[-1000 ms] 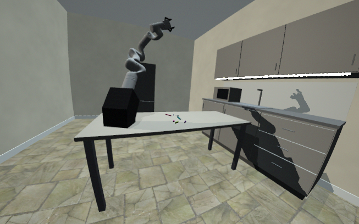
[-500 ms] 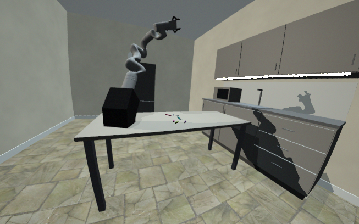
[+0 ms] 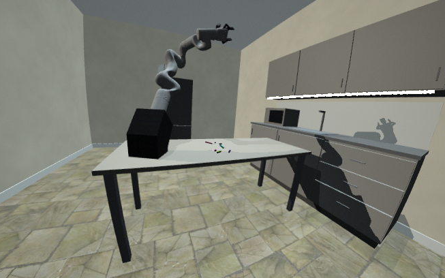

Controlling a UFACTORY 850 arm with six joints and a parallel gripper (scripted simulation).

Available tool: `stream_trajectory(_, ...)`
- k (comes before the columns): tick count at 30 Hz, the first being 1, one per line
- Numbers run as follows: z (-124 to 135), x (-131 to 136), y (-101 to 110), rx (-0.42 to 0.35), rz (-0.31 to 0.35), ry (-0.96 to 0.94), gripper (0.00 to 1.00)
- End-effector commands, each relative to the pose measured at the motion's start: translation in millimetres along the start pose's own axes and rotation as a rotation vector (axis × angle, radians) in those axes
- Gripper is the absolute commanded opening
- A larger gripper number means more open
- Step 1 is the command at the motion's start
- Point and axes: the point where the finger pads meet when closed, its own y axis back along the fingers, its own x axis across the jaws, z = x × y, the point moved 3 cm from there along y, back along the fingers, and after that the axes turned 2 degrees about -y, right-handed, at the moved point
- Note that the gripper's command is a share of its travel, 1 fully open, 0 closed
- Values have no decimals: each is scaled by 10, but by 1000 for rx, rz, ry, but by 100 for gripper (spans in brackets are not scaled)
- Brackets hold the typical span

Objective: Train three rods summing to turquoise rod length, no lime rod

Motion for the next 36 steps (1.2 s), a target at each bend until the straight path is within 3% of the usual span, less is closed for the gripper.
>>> stream_trajectory(1, 405, 79, -107, -71, -7, -130, 100)
stream_trajectory(9, 1190, 132, -205, -201, 2, -362, 100)
stream_trajectory(11, 1190, 132, -205, -201, 2, -362, 100)
stream_trajectory(12, 1479, 134, -225, -249, 9, -445, 100)
stream_trajectory(19, 2069, 108, -237, -348, 32, -610, 100)
stream_trajectory(26, 2761, 32, -201, -466, 73, -798, 100)
stream_trajectory(28, 2761, 32, -201, -466, 73, -798, 100)
stream_trajectory(29, 3047, -14, -171, -515, 94, -874, 100)
stream_trajectory(36, 3619, -129, -78, -616, 145, -1023, 100)
